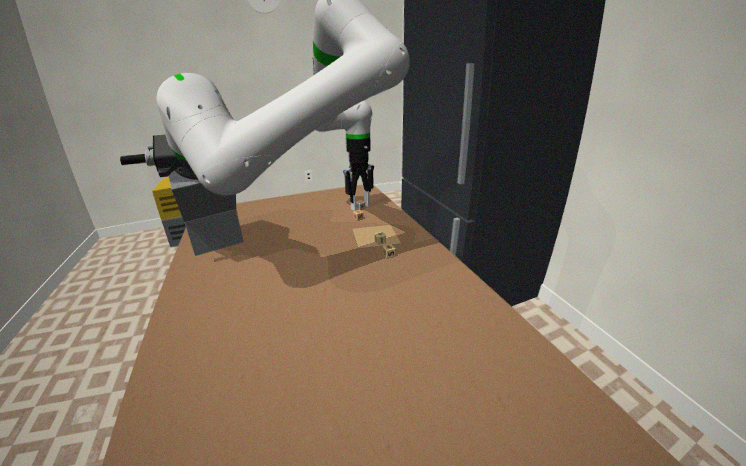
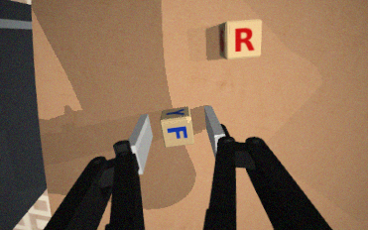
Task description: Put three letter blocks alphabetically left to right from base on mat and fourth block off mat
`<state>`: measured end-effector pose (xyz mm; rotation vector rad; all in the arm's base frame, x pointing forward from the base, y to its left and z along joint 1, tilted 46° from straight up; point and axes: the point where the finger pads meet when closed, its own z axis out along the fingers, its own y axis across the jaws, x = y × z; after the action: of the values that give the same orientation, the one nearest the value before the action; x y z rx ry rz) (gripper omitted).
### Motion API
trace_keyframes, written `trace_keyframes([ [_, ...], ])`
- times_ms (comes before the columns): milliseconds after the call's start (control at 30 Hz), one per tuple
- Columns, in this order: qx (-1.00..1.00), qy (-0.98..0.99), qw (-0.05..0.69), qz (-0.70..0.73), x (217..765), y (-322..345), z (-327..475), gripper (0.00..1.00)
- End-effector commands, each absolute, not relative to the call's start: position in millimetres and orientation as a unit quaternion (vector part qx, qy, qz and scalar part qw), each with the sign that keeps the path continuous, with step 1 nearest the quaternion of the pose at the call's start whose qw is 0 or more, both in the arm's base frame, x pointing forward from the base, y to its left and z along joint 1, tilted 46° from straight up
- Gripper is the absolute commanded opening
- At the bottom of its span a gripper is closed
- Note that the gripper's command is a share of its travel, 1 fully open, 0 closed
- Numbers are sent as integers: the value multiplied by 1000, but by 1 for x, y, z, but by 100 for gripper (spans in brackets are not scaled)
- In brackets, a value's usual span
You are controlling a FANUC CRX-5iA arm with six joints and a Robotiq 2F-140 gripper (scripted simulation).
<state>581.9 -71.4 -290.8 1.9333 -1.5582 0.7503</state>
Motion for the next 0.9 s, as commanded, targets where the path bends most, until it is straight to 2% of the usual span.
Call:
trace_keyframes([
  [0,718,-578,270,278,582,-71,-291,40],
  [100,718,-578,270,278,582,-71,-291,40],
  [133,718,-578,270,278,582,-71,-291,28],
  [667,718,-578,270,278,582,-71,-291,28],
  [700,718,-578,270,278,582,-71,-291,16],
  [867,718,-578,270,278,582,-71,-291,16],
])
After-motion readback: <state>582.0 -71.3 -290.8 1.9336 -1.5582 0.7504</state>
